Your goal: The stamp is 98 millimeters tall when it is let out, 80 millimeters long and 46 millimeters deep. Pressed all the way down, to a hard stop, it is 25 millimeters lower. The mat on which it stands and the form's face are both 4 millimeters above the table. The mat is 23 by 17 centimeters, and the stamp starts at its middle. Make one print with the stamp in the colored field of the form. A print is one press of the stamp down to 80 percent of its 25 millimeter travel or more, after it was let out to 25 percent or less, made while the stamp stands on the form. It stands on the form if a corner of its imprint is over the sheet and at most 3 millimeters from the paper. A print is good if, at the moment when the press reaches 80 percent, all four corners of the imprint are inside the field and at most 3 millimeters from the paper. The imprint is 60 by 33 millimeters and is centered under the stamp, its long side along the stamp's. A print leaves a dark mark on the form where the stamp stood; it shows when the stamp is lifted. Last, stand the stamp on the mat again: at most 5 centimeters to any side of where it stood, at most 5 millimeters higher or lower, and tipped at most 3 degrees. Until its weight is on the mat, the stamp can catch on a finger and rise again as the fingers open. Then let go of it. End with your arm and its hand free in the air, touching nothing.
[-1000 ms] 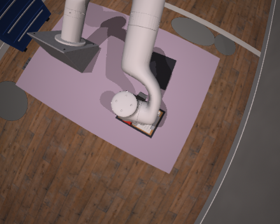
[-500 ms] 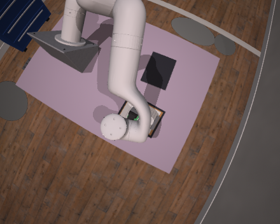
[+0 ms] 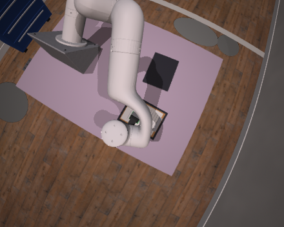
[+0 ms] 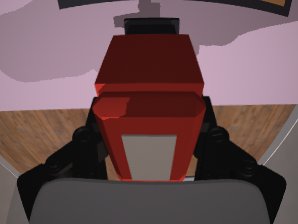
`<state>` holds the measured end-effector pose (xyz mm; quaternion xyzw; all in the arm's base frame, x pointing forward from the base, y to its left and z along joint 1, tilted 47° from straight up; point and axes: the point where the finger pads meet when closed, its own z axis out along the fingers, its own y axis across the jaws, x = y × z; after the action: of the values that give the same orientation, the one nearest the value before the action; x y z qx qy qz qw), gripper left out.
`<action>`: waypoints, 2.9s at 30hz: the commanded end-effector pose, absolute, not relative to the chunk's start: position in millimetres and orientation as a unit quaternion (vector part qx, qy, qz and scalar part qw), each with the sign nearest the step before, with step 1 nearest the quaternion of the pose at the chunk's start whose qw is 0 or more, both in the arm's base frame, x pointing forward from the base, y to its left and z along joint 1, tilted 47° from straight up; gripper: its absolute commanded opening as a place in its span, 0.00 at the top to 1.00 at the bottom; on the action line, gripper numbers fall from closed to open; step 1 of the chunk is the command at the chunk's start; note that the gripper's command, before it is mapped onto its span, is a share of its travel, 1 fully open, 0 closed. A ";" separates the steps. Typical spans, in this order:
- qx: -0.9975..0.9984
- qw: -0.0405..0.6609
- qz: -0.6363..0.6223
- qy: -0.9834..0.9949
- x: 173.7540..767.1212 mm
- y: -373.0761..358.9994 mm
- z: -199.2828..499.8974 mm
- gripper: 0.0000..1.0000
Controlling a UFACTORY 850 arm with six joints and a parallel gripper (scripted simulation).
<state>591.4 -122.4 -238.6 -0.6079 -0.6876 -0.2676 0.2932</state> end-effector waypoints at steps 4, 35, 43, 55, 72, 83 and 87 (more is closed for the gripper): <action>-0.608 0.292 -0.268 -0.688 591.4 -118.1 -231.7 0.71; -0.608 0.292 -0.268 -0.688 576.6 -38.9 -142.1 0.71; -0.608 0.292 -0.268 -0.688 576.6 -38.7 -142.3 0.71; -0.608 0.292 -0.268 -0.688 575.3 -26.6 -153.0 0.71; -0.608 0.292 -0.268 -0.688 573.4 -9.0 -168.4 0.71; -0.608 0.292 -0.268 -0.688 573.4 -9.0 -168.5 0.71; -0.608 0.292 -0.268 -0.688 573.4 -9.2 -169.0 0.71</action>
<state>572.5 -8.2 -169.2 -0.6079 -0.6877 -0.2675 0.2933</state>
